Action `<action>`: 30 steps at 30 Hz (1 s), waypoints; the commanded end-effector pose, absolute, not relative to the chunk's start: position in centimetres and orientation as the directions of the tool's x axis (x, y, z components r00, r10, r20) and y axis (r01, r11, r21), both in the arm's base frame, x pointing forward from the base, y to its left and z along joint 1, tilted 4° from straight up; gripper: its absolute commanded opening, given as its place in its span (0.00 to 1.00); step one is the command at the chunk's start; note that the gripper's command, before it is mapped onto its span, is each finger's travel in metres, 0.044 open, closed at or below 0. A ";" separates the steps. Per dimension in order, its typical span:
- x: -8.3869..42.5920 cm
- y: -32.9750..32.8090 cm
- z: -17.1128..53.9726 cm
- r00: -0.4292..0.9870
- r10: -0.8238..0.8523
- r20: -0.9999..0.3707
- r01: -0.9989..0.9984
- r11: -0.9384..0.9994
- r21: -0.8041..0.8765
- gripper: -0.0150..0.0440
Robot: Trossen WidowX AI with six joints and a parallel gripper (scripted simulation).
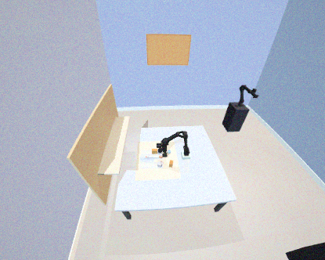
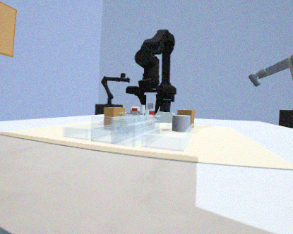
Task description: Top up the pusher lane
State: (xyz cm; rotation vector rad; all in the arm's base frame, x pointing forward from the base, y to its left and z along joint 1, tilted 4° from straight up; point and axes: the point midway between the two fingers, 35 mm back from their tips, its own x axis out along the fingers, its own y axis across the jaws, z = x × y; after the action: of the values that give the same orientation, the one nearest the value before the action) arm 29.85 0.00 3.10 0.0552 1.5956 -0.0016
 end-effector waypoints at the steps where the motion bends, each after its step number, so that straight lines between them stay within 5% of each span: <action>1: 29.8 0.1 2.7 -0.024 0.038 -0.999 0.040 0.998 0.037 0.25; 30: 31.0 0.0 2.7 -0.023 0.038 -0.999 0.040 0.998 0.037 0.25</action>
State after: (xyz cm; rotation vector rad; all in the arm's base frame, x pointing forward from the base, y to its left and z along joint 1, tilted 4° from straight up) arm 30.44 0.00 2.52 0.0557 1.6056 -0.0019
